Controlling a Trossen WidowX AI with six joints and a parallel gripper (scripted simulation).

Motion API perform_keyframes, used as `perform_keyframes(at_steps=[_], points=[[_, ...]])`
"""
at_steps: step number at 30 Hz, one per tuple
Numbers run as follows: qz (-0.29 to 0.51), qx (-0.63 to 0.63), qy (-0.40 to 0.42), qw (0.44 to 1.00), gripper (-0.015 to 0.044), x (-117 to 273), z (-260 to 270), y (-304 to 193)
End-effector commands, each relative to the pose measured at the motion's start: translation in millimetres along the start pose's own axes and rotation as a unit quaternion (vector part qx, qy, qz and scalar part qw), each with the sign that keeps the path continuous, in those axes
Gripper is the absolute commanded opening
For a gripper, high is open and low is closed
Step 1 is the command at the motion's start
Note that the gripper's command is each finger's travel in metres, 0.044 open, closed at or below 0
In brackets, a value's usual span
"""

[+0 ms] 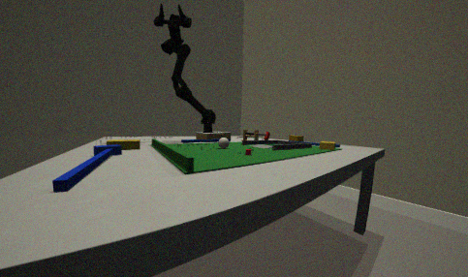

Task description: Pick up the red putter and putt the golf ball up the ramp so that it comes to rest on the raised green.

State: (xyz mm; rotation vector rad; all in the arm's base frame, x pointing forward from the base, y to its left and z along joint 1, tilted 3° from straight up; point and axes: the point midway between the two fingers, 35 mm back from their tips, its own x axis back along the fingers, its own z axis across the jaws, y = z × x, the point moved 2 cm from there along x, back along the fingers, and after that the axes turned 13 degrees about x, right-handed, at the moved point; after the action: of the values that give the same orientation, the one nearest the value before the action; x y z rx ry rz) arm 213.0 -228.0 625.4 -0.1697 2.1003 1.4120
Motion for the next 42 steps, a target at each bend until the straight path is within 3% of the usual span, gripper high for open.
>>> perform_keyframes(at_steps=[1, 14, 21, 27, 42], points=[[-0.003, 0.001, -0.001, 1.000, 0.0426, 1, 0, 3], [-0.218, 0.075, -0.022, 0.973, 0.0440, 75, 51, 161], [-0.286, 0.097, -0.006, 0.953, 0.0440, 105, 85, 202], [-0.373, 0.152, 0.024, 0.915, 0.0440, 151, 151, 250], [-0.491, 0.281, 0.154, 0.810, 0.0440, 238, 328, 275]])
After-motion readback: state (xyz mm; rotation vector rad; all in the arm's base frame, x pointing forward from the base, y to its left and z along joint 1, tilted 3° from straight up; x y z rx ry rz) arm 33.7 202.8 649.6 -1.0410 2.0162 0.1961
